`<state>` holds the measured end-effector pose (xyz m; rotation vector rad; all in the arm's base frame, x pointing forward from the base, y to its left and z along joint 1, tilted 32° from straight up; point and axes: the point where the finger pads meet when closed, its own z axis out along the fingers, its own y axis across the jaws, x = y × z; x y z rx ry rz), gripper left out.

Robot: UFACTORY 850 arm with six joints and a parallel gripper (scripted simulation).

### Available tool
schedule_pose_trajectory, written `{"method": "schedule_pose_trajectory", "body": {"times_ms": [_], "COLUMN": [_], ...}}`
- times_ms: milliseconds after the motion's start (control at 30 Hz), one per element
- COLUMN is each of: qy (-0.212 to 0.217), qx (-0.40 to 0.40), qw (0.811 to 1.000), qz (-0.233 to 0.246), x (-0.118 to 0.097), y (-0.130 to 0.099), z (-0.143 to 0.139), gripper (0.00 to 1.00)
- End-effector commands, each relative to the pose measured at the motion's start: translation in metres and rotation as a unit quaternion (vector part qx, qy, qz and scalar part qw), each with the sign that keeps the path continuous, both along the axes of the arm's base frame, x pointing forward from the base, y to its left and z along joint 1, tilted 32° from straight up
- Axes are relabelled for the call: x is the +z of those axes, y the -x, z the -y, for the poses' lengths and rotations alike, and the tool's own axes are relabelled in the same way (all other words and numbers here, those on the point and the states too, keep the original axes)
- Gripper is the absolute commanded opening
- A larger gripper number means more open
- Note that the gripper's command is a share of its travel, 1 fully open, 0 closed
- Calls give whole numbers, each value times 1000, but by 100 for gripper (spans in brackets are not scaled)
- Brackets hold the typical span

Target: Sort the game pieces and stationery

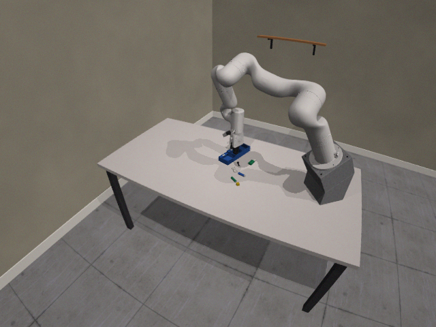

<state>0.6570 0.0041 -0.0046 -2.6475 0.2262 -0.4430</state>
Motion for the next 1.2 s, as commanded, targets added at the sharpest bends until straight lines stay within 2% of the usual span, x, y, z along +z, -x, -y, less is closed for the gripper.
{"method": "schedule_pose_trajectory", "body": {"times_ms": [0, 867, 1067, 1167], "qy": [0, 0, 0, 0], "qx": [0, 0, 0, 0], "qw": [1000, 1000, 1000, 1000], "qz": [1, 1, 1, 1], "x": [1, 24, 45, 45], "y": [-1, 9, 17, 17], "z": [0, 12, 21, 21], "gripper": [7, 7, 7, 7]}}
